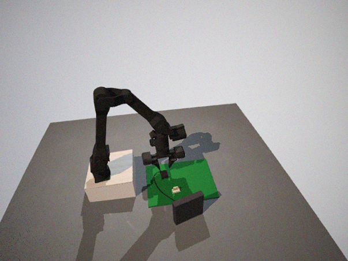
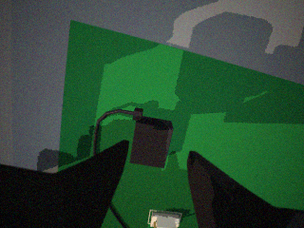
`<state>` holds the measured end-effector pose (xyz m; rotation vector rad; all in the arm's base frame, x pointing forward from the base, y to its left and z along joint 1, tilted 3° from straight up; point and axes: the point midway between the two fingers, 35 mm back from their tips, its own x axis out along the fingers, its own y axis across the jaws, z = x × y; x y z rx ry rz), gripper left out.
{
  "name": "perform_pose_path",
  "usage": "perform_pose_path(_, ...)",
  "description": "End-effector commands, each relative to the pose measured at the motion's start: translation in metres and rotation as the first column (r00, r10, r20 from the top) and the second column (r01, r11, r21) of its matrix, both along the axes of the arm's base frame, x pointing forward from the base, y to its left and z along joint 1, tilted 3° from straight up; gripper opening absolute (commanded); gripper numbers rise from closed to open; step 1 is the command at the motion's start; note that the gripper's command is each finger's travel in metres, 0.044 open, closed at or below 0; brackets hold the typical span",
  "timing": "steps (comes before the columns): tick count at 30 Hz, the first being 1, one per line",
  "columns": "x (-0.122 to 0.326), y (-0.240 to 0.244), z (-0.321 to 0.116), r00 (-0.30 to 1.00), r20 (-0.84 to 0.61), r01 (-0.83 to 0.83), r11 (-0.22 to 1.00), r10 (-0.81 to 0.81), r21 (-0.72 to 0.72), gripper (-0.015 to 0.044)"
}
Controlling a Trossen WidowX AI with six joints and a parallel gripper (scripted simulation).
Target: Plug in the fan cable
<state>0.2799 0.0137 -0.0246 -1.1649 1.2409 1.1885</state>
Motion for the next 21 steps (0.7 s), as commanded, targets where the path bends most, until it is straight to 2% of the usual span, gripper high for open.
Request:
perform_pose_path(1, -0.003, -0.001, -0.009, 1.000, -0.011, 0.005, 1.000, -0.005, -0.007, 0.0210)
perform_pose_path(21, -0.005, -0.001, -0.038, 1.000, -0.011, 0.005, 1.000, -0.005, -0.007, 0.0210)
